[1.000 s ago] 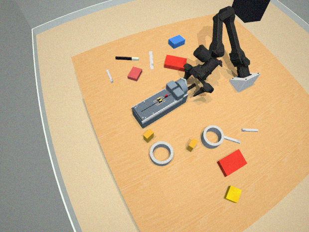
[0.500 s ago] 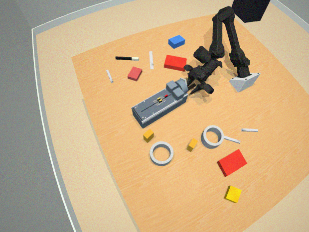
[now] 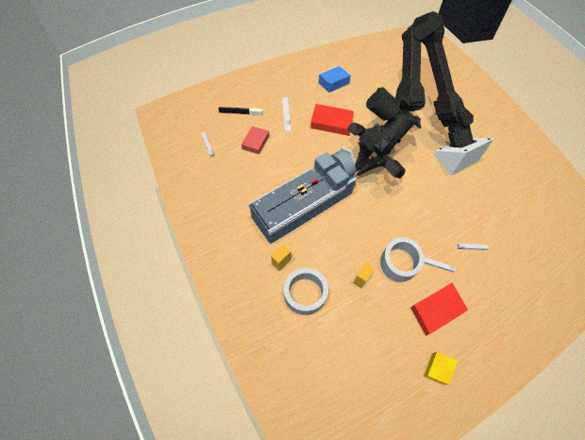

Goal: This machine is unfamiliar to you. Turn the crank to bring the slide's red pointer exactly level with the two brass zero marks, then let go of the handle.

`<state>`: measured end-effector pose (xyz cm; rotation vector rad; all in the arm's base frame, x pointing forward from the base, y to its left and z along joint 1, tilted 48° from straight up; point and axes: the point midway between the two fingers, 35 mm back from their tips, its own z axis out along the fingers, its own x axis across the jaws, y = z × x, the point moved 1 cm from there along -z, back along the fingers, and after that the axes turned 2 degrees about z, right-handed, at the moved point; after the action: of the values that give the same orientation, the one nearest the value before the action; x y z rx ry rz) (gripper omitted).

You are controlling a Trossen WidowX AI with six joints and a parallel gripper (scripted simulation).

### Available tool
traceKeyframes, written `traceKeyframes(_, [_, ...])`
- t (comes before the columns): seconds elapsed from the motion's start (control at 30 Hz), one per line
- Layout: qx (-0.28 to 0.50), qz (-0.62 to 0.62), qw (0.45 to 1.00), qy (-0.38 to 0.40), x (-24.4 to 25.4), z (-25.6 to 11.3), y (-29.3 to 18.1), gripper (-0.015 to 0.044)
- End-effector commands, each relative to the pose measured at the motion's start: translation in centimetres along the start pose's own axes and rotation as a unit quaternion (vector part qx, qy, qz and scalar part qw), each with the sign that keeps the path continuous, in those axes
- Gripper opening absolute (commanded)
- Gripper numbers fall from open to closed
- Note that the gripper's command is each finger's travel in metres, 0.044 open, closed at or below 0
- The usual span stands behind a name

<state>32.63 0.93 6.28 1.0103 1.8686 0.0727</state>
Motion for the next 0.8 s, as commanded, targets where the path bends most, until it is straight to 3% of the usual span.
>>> traceKeyframes(0.0, [0.0, -0.002, 1.0, 0.0, -0.3, 0.1, -0.1, 0.0])
traceKeyframes(0.77, [0.0, -0.002, 1.0, -0.001, -1.6, 0.4, -0.3, 0.0])
